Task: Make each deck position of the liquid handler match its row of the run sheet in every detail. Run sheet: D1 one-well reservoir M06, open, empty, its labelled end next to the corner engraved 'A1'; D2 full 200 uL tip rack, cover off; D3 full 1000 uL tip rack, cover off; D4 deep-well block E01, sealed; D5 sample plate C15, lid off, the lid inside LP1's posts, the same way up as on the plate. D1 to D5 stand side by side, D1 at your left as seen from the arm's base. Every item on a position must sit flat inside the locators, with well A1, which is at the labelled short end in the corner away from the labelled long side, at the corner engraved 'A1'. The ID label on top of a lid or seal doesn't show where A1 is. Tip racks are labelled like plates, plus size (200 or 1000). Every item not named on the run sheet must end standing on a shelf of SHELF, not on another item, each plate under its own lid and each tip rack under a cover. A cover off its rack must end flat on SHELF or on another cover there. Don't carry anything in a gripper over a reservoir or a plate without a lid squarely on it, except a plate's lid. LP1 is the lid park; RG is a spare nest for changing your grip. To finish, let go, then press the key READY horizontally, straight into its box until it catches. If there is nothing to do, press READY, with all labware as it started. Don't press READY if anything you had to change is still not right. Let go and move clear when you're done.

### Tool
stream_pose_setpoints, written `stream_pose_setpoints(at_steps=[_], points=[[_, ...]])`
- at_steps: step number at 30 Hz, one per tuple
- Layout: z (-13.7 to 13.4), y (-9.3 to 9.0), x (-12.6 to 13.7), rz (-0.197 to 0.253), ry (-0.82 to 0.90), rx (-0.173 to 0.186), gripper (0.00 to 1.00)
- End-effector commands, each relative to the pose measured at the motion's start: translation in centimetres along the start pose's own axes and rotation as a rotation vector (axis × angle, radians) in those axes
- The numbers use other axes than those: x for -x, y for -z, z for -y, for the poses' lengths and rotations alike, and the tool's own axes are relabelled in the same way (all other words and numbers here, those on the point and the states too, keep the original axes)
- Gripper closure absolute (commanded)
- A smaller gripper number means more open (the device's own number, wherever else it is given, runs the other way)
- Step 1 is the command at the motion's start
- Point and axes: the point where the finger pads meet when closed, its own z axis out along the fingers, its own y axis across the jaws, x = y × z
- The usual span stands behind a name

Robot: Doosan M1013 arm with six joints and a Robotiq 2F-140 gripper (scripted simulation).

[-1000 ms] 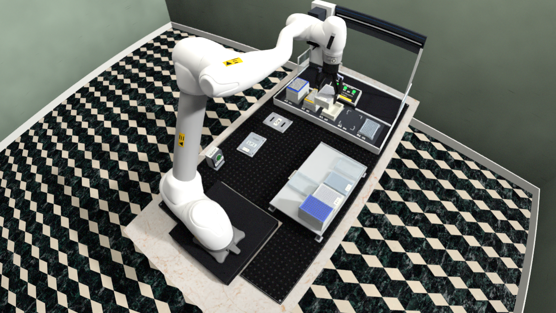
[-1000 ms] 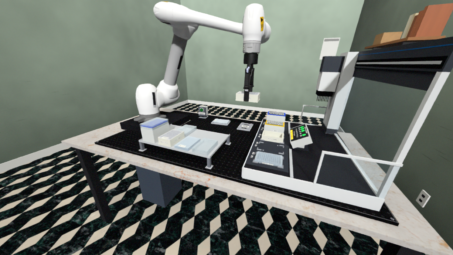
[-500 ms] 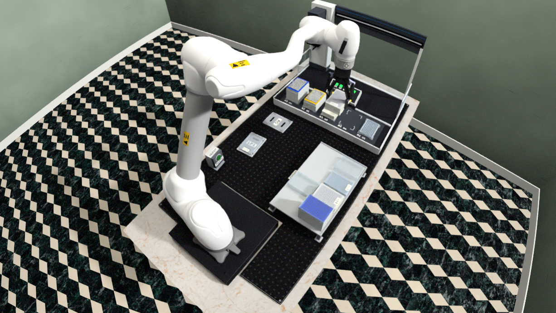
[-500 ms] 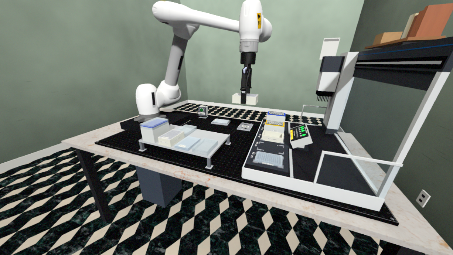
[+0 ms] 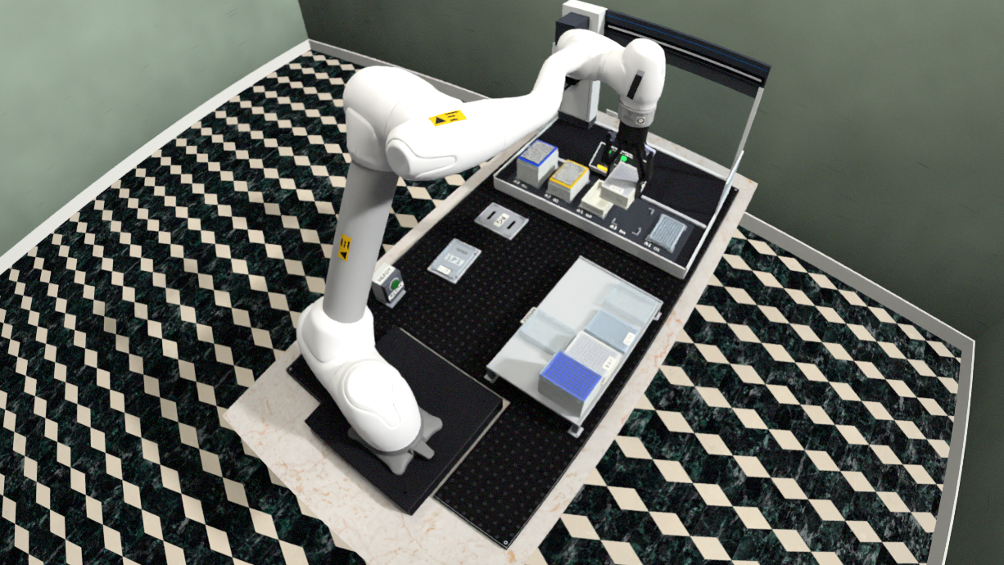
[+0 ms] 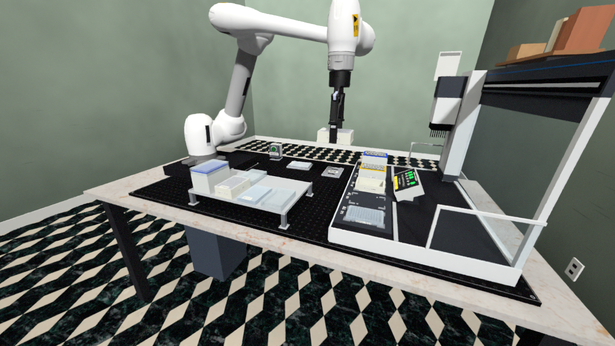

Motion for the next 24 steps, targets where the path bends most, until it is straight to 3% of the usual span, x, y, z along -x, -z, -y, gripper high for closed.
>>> stream_pose_setpoints(at_steps=[1, 24], points=[[0.0, 0.1, -1.7, -0.001, 0.0, 0.0, 0.9], [-0.3, 0.2, -11.2, -0.001, 0.0, 0.0, 0.9]])
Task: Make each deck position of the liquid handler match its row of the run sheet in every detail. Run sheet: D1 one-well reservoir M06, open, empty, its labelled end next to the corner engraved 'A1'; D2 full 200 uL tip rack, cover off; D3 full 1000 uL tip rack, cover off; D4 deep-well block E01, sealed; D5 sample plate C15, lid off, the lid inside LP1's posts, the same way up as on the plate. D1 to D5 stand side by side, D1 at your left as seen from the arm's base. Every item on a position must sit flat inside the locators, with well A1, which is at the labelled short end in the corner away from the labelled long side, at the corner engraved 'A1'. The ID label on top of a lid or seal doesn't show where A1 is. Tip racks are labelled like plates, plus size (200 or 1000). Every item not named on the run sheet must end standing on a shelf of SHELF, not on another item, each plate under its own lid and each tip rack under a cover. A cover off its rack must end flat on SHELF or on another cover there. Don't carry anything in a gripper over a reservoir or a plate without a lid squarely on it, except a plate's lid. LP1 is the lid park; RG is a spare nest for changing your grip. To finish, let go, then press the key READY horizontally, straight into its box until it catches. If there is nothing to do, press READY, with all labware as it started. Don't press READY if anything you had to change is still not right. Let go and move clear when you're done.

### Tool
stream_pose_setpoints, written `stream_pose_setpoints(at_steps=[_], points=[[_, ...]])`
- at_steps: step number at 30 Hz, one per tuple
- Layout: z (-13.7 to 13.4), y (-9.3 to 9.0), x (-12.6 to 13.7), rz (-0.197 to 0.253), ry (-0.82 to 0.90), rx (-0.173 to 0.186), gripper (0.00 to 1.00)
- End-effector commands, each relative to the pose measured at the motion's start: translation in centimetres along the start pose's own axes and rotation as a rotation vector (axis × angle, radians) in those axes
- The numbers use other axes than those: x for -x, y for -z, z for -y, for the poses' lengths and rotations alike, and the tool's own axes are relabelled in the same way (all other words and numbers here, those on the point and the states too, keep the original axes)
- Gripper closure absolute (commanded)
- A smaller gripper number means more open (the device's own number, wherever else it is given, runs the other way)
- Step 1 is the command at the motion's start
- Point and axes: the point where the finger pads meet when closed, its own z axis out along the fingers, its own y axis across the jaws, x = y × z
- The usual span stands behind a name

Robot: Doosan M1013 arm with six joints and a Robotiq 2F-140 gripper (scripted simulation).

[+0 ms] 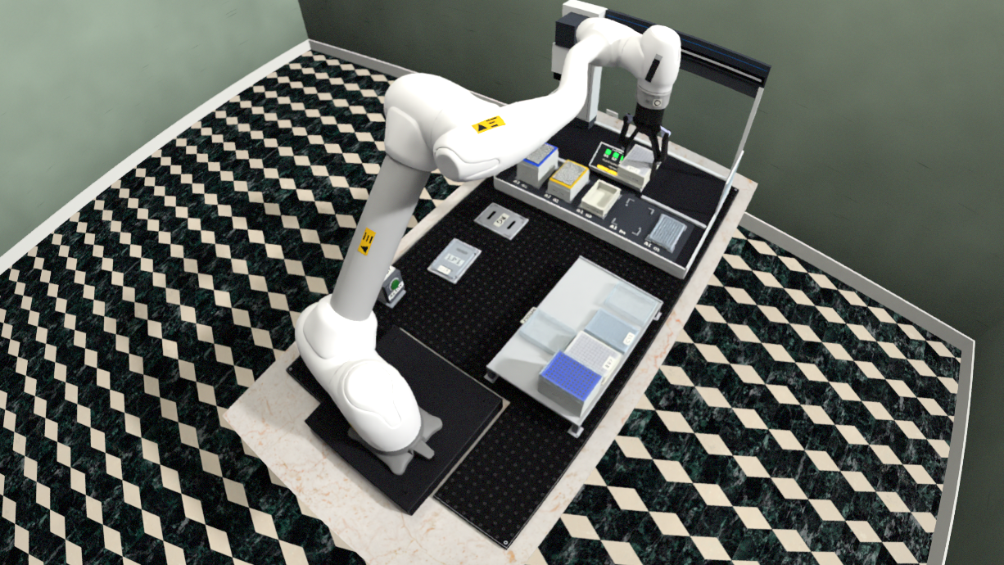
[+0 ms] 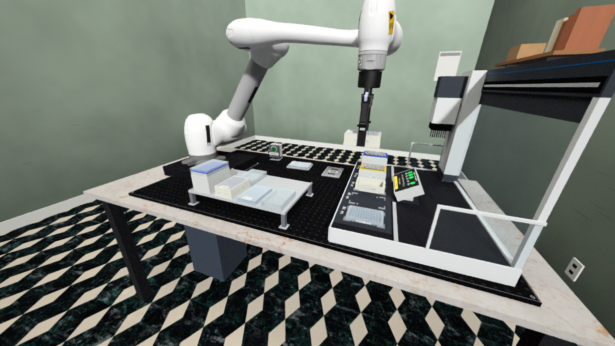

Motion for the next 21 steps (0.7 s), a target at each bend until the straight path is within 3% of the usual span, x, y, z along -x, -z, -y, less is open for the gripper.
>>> stream_pose_setpoints(at_steps=[1, 8, 21], points=[[0.0, 0.2, -1.5, 0.0, 0.0, 0.0, 0.9], [-0.1, 0.2, -4.8, -0.001, 0.0, 0.0, 0.9], [-0.1, 0.2, -4.8, -0.001, 0.0, 0.0, 0.9]])
